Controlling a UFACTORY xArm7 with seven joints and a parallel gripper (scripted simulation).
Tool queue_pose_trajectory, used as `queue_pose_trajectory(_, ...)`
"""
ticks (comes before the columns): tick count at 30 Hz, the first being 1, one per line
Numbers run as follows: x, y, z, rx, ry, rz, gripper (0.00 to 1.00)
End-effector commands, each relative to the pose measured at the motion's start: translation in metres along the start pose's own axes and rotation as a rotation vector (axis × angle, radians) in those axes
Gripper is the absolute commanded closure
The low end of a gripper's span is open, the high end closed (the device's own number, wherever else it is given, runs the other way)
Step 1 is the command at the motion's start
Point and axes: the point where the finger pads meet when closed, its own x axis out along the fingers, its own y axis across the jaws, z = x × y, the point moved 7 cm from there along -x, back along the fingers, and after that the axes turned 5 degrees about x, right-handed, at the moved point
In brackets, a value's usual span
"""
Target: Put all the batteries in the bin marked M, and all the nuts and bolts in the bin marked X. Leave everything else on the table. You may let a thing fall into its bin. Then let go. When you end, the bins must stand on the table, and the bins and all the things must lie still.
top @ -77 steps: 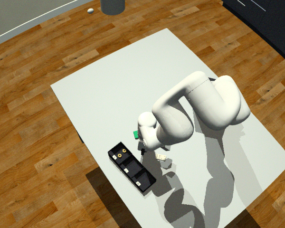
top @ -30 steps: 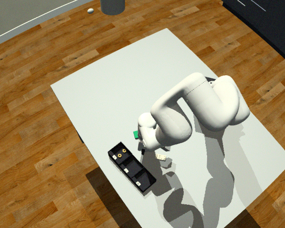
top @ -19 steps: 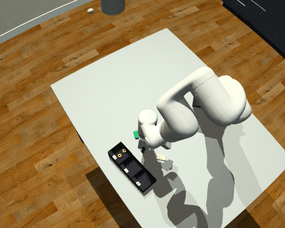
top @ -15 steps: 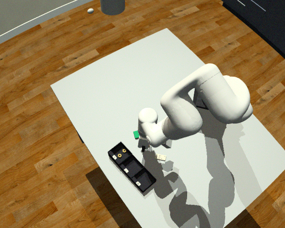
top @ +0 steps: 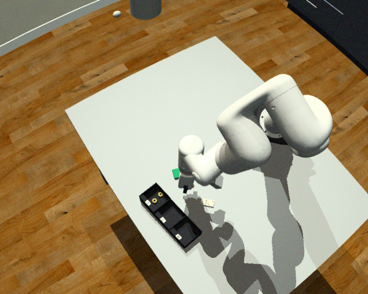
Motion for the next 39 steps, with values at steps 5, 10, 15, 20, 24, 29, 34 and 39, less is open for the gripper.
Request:
queue_pose_trajectory(5, -0.001, 0.0, 0.001, 0.0, -0.002, 0.001, 1.0)
queue_pose_trajectory(10, -0.008, 0.0, 0.001, 0.0, -0.002, 0.001, 1.0)
queue_pose_trajectory(15, -0.008, 0.012, -0.003, 0.0, -0.002, 0.001, 1.0)
queue_pose_trajectory(20, -0.008, 0.029, -0.008, 0.0, -0.002, 0.001, 1.0)
queue_pose_trajectory(24, -0.008, 0.052, -0.015, 0.0, -0.002, 0.001, 1.0)
queue_pose_trajectory(29, -0.008, 0.078, -0.023, 0.0, -0.002, 0.001, 1.0)
queue_pose_trajectory(34, -0.008, 0.101, -0.03, 0.176, -0.002, 0.004, 1.0)
queue_pose_trajectory(39, -0.008, 0.118, -0.035, 0.296, -0.002, 0.011, 1.0)
